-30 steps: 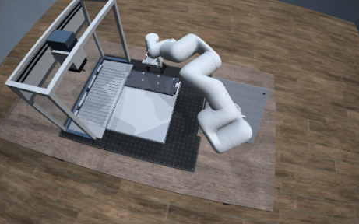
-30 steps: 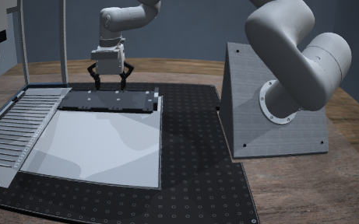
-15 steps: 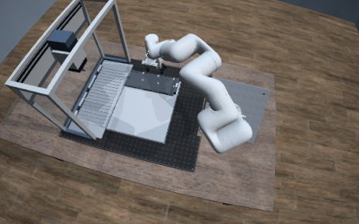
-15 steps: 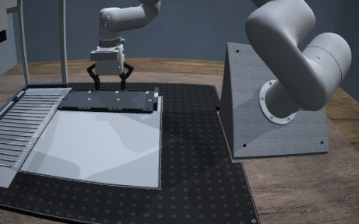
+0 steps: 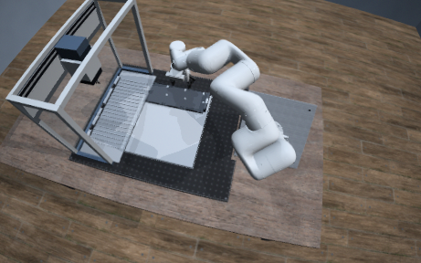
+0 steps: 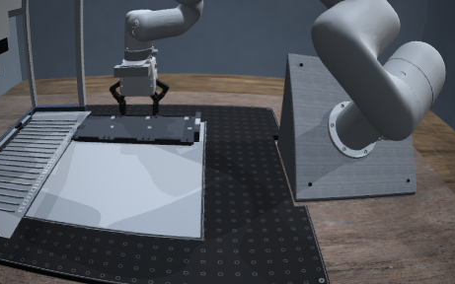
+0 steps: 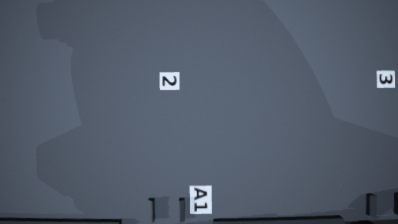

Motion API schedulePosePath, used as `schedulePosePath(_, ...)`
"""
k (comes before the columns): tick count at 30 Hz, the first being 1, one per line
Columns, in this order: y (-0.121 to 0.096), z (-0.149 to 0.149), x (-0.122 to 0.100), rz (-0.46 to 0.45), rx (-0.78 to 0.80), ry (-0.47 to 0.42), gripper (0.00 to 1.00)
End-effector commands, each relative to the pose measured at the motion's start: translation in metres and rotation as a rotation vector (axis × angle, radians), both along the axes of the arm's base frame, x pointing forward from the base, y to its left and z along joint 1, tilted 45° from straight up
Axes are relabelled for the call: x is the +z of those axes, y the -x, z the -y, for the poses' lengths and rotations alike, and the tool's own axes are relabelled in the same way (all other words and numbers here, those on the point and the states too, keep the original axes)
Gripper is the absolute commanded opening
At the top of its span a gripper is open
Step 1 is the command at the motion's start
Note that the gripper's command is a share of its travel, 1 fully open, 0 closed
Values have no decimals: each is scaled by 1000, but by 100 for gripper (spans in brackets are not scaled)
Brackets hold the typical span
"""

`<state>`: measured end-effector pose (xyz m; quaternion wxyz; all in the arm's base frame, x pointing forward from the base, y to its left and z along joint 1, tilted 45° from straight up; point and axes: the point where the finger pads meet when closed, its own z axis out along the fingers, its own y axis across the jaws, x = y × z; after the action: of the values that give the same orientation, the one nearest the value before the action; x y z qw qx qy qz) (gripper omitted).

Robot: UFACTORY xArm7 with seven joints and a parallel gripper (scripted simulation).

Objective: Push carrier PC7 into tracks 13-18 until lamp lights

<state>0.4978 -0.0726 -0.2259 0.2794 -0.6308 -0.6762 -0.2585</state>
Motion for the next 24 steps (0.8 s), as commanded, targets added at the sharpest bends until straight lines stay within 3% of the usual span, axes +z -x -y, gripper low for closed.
schedulePosePath(1, -1, 1, 2, 3, -3, 3, 100)
schedulePosePath(24, -1, -6, 10, 3, -3, 3, 100)
